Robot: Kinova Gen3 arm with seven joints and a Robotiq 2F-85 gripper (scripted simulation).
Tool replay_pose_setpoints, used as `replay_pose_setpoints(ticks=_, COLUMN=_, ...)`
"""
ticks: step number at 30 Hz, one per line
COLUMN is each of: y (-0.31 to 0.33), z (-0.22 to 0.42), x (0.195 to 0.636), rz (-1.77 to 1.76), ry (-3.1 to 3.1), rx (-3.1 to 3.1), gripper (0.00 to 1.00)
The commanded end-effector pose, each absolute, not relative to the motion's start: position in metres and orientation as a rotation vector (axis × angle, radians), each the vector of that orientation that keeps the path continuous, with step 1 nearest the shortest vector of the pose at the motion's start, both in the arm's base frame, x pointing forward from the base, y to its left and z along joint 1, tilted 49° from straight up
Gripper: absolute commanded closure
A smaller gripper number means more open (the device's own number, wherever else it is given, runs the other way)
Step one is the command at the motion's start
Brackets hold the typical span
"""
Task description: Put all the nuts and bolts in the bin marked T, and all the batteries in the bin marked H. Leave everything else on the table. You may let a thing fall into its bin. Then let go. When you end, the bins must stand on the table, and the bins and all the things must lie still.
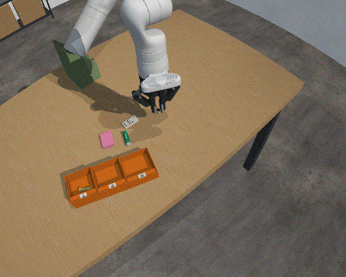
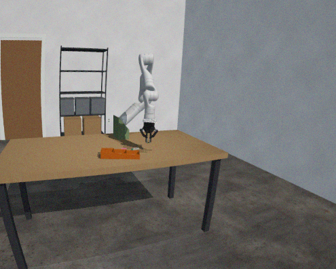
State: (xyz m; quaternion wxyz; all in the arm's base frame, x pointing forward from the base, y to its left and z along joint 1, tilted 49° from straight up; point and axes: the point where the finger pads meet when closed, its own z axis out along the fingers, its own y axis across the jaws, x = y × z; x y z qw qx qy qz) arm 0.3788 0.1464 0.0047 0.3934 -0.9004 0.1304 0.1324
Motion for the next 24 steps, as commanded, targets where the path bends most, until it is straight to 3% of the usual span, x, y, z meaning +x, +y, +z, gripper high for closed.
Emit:
replay_pose_setpoints(ticks=1, y=0.144, z=0.005, x=0.381, rz=0.329, ry=0.336, rx=-2.286, gripper=0.89)
replay_pose_setpoints(ticks=24, y=0.119, z=-0.013, x=0.386, rz=0.329, ry=0.336, rx=-2.286, gripper=0.89)
